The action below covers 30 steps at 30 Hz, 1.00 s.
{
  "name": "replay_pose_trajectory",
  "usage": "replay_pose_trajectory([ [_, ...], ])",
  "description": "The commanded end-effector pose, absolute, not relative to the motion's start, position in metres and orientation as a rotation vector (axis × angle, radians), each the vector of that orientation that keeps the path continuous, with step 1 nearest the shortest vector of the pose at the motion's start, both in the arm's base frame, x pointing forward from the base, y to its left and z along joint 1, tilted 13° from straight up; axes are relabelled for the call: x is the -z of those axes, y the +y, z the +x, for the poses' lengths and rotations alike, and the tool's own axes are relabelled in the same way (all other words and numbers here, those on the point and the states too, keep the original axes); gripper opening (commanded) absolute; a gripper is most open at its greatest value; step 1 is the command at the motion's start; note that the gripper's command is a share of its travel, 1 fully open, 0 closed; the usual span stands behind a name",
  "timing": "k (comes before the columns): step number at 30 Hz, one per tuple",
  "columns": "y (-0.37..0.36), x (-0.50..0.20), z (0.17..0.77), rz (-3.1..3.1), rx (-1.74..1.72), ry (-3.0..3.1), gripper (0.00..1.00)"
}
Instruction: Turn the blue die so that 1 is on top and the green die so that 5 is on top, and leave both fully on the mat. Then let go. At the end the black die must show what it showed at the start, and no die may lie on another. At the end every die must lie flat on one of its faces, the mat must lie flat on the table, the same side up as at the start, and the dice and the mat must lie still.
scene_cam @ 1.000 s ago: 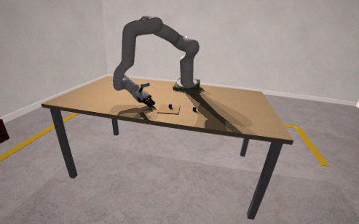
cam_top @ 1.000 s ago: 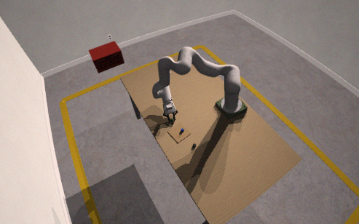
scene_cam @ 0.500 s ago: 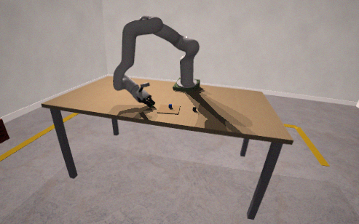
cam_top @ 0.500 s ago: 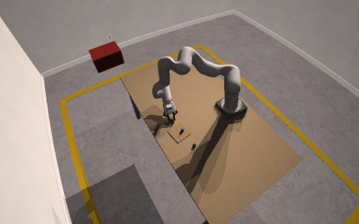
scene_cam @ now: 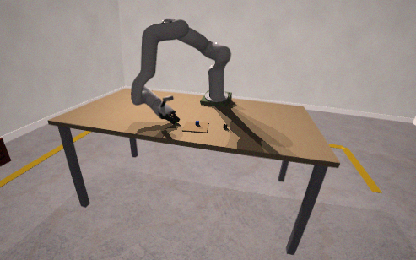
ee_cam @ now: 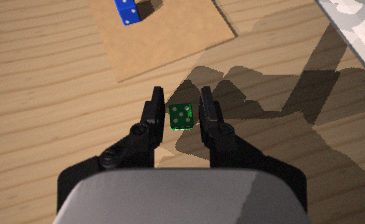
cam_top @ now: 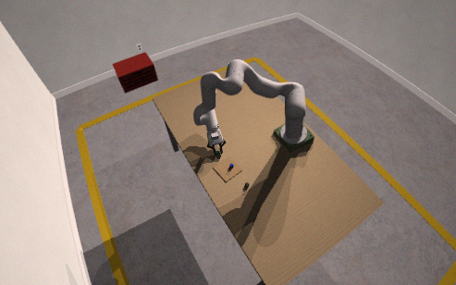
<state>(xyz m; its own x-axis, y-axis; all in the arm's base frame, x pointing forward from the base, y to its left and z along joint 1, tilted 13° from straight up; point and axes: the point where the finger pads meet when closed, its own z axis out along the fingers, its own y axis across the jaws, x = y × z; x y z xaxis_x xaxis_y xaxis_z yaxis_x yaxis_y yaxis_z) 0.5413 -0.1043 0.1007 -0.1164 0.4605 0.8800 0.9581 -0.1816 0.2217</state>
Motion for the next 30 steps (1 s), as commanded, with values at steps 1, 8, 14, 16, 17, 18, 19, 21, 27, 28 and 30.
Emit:
replay_pose_trajectory([
  [1,-0.106,-0.102,0.541,-1.646,1.267,-1.573,0.36],
  [8,-0.119,-0.109,0.537,-1.646,1.267,-1.573,0.36],
  [14,-0.136,-0.116,0.532,-1.646,1.267,-1.573,0.36],
  [16,-0.141,-0.119,0.531,-1.646,1.267,-1.573,0.36],
  [17,-0.143,-0.12,0.53,-1.646,1.267,-1.573,0.36],
  [18,-0.145,-0.121,0.53,-1.646,1.267,-1.573,0.36],
  [19,-0.146,-0.122,0.529,-1.646,1.267,-1.573,0.36],
  [21,-0.148,-0.122,0.529,-1.646,1.267,-1.573,0.36],
  [27,-0.148,-0.123,0.529,-1.646,1.267,-1.573,0.36],
  [28,-0.148,-0.123,0.529,-1.646,1.267,-1.573,0.36],
  [30,-0.148,-0.126,0.528,-1.646,1.267,-1.573,0.36],
])
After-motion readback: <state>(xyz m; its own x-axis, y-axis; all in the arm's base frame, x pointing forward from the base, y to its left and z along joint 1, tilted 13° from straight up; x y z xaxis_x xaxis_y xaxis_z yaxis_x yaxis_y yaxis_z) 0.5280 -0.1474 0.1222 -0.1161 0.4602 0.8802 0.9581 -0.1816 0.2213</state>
